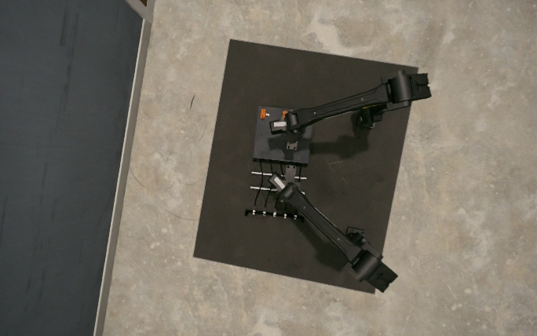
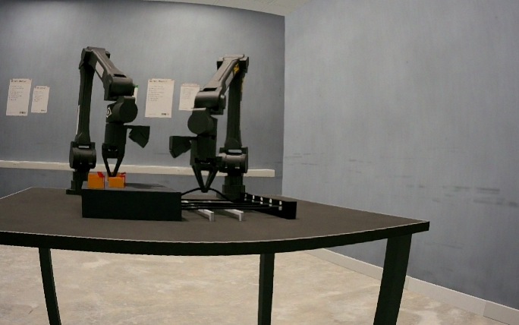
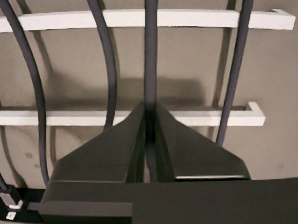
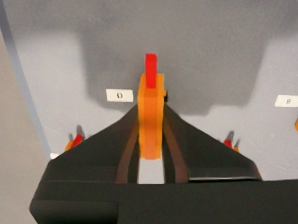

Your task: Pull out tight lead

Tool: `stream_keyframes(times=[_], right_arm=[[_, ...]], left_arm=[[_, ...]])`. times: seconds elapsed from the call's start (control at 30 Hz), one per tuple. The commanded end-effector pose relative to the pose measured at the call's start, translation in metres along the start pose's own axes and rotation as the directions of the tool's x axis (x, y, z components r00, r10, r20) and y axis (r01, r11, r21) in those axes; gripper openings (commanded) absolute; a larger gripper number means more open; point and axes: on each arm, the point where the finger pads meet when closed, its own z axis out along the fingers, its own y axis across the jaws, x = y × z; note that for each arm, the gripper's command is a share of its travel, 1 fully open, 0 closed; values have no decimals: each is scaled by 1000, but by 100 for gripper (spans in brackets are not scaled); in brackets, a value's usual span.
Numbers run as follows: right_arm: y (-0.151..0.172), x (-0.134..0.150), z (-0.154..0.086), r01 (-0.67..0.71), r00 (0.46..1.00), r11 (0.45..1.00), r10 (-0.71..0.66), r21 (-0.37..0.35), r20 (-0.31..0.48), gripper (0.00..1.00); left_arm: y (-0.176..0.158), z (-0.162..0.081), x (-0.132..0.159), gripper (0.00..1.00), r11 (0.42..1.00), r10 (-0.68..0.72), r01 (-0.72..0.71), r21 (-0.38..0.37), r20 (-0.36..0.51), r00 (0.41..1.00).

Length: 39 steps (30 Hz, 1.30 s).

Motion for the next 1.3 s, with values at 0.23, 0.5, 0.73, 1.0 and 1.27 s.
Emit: stream_keyframes(times=[0.23,0.5,0.73,1.0,1.27], right_arm=[[-7,0,-69,-3,1000,998,2,56,11,5],[-7,0,-69,-3,1000,998,2,56,11,5],[-7,0,-69,-3,1000,998,2,56,11,5],[-7,0,-69,-3,1000,998,2,56,11,5],[-7,0,-69,-3,1000,998,2,56,11,5]], left_arm=[[3,-15,36,0,999,-33,33,3,-34,999],[-2,-12,44,0,999,-27,28,24,-42,999],[1,-15,46,0,999,-29,30,17,-45,999],[-2,-14,48,0,999,-32,33,25,-44,999],[-3,-19,46,0,1000,-1,2,30,-18,1000]])
